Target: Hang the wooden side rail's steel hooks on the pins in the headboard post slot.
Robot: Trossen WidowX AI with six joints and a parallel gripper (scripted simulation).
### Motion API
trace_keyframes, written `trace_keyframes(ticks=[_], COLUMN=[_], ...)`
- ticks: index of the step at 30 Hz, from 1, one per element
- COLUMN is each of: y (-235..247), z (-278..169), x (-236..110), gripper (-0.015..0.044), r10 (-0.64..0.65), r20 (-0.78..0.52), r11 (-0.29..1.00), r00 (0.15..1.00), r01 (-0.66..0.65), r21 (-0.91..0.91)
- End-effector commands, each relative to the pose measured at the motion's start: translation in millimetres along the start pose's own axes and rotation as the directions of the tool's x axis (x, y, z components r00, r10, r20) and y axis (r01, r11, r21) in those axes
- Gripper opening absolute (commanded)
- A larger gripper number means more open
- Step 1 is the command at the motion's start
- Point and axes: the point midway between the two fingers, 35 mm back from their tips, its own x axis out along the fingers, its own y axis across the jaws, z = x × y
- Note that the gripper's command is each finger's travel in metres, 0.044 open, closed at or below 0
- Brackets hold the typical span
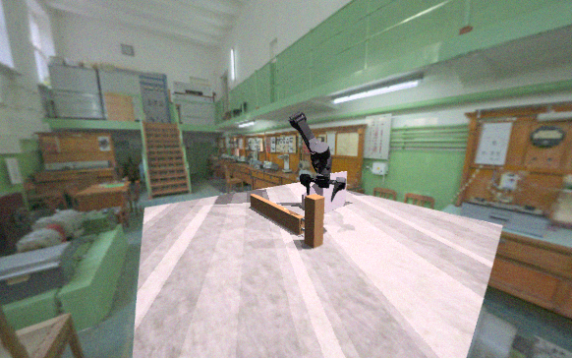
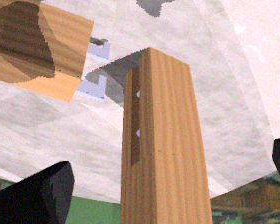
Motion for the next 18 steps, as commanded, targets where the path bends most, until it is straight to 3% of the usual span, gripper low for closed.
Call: trace_keyframes(ticks=[1,5,10,14,18], y=[1,4,13,20,26], z=[0,1,3,4,6], x=[0,-1,2,5,7], gripper=[0.044,0.044,0.044,0.044,0.044], r10=[0.006,-0.022,-0.078,-0.115,-0.155], r20=[-0.001,0.006,0.018,0.023,0.026], r11=[1.0,0.999,0.914,0.732,0.468], r00=[1.0,1.0,0.997,0.993,0.988], r01=[-0.006,0.022,0.078,0.1,0.096], r21=[-0.004,-0.024,-0.398,-0.674,-0.878])
